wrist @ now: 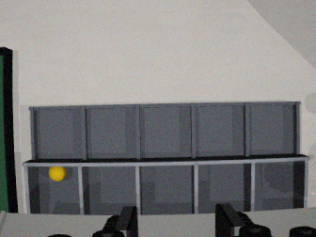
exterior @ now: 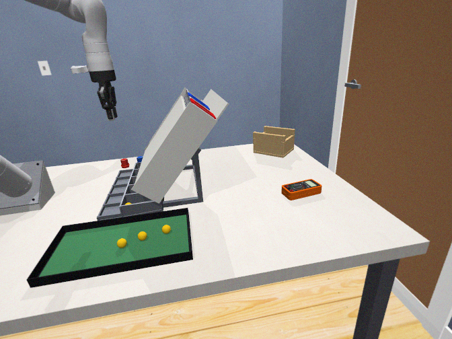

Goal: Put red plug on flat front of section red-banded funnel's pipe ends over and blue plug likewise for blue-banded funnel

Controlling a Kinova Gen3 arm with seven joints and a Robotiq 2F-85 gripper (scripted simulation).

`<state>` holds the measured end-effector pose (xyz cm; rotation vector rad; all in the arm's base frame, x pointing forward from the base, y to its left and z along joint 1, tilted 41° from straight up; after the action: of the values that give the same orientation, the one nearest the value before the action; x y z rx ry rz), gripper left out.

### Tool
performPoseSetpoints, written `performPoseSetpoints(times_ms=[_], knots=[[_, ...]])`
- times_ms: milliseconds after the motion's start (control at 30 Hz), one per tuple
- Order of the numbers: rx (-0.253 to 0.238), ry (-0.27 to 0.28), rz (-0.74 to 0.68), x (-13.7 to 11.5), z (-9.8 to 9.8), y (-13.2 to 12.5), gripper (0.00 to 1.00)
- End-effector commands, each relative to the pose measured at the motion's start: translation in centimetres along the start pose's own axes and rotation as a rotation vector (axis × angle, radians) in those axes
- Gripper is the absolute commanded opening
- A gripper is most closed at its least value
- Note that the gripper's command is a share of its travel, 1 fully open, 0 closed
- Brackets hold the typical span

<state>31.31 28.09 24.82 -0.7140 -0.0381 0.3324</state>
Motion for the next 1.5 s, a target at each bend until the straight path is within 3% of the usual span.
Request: performPoseSetpoints(times_ms=[0,367,400,500,633,933,967,1467], knots=[[0.001,-0.001,0.000,0.0,0.1,0.0,0.50],[0.001,-0.001,0.000,0.0,0.1,0.0,0.50],[0.003,-0.009,-0.004,-1.2,-3.5,-5.9,0.50],[0.003,-0.009,-0.004,-1.5,-4.3,-7.1,0.50],[0.003,-0.009,-0.004,-2.4,-7.4,-12.6,0.50],[0.003,-0.009,-0.004,-2.5,-7.5,-12.7,0.50],[-0.010,0.000,-0.006,-3.1,-10.0,-16.9,0.50],[-0.010,0.000,-0.006,-3.1,-10.0,-16.9,0.50]])
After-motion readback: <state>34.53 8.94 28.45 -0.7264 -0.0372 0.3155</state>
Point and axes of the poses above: the point where the finger pads meet when closed, its own z axis back along the fingers, its own y axis across the jaws, x = y × z, the point moved 10 cm from there along z, back along the fingers, and after that the axes turned 8 degrees about z, right-handed, at the moved point
